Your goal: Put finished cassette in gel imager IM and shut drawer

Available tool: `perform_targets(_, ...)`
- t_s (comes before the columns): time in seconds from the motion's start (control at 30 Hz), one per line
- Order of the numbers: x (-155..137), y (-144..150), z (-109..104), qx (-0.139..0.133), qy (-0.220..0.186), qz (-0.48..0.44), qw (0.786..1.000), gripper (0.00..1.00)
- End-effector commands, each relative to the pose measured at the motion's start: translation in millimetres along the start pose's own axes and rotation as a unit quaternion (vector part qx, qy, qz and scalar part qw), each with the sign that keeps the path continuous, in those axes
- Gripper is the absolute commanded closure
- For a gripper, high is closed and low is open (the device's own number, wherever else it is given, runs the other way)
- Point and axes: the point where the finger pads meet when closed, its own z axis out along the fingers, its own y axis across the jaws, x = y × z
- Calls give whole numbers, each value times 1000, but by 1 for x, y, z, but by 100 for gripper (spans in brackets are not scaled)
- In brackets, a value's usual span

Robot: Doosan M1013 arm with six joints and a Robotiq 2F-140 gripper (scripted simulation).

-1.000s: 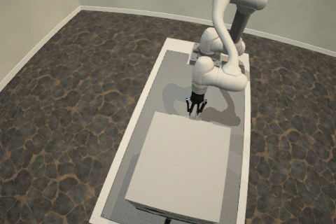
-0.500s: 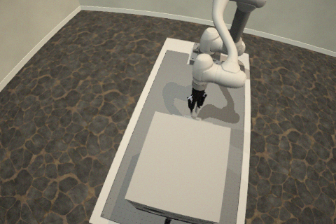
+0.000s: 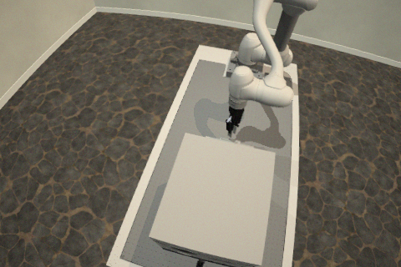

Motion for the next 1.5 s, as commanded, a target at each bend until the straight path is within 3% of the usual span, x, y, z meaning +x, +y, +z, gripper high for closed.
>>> perform_targets(0.0, 1, 2, -1, 8, -4, -73, 997, 73)
perform_targets(0.47, 1, 2, -1, 24, -20, -258, 966, 73)
perform_targets(1.47, 1, 2, -1, 24, -20, -258, 966, 73)
